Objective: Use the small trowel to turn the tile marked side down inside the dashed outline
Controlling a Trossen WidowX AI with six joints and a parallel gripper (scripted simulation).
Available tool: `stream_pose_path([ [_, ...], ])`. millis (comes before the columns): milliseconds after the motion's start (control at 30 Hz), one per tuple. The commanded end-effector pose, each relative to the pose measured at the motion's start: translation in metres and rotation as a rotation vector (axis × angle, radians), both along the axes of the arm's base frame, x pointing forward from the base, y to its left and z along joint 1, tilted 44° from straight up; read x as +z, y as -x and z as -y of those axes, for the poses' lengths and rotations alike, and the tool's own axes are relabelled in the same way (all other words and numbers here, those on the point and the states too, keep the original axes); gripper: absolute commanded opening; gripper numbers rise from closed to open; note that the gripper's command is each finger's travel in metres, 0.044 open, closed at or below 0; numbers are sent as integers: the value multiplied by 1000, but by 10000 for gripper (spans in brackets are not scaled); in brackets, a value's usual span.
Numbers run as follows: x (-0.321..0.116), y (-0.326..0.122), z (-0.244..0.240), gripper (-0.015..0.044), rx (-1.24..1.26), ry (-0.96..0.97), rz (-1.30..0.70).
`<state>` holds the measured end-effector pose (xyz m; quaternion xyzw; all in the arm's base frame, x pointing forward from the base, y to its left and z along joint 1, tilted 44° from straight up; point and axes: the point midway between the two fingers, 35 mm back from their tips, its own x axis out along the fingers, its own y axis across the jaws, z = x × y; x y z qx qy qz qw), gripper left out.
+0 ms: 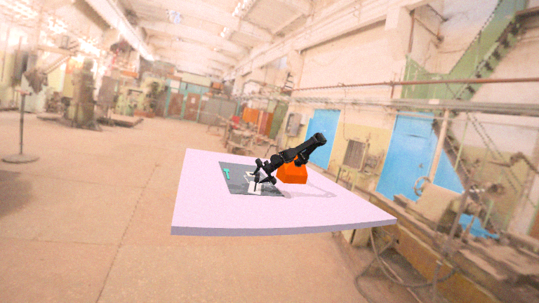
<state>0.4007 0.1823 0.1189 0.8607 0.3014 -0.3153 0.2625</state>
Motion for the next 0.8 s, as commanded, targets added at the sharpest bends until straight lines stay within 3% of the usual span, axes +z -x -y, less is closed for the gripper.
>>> stream_pose_path([
  [0, -7, -6, -3, 300, -1, 0, -4],
  [267, -15, -12, -7, 300, 1, 1, -5],
  [500, -15, -12, -7, 116, 1, 1, -5],
  [767, -15, -12, -7, 63, 1, 1, -5],
])
